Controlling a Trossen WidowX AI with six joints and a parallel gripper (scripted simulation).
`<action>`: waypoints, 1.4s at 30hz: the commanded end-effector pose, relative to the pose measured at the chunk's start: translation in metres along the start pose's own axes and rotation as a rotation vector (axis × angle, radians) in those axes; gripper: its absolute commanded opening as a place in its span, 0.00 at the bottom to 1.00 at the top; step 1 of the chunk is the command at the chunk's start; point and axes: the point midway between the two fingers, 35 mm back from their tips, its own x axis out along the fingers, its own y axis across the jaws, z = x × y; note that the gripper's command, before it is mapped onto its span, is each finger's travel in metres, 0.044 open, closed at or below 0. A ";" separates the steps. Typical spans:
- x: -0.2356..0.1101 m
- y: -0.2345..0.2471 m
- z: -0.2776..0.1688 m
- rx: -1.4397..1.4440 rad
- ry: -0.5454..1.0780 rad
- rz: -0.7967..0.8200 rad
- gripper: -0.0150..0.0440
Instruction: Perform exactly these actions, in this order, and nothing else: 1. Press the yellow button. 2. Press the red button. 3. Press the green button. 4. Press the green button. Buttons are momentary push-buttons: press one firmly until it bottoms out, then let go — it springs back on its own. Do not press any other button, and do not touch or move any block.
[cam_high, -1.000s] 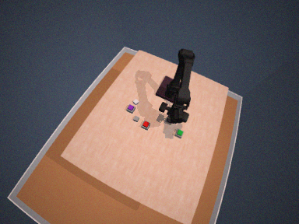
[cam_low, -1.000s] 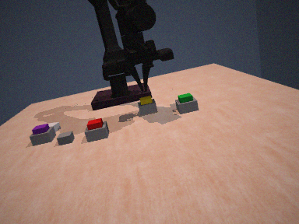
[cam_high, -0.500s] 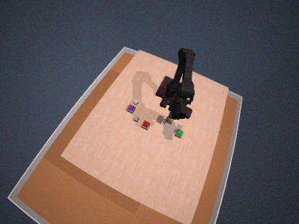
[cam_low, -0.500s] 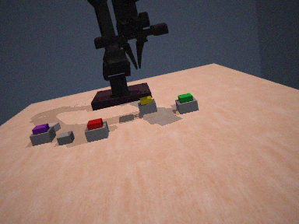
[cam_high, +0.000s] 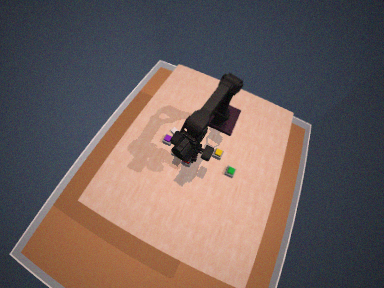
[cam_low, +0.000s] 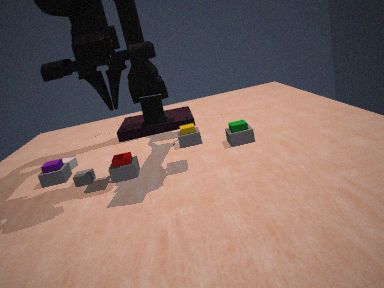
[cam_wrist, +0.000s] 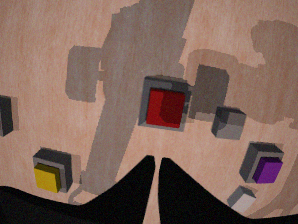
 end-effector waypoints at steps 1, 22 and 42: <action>-0.001 -0.009 0.006 -0.017 -0.007 -0.003 0.29; 0.073 -0.010 0.007 -0.017 -0.007 -0.003 0.29; 0.093 -0.010 0.007 -0.017 -0.007 -0.003 0.29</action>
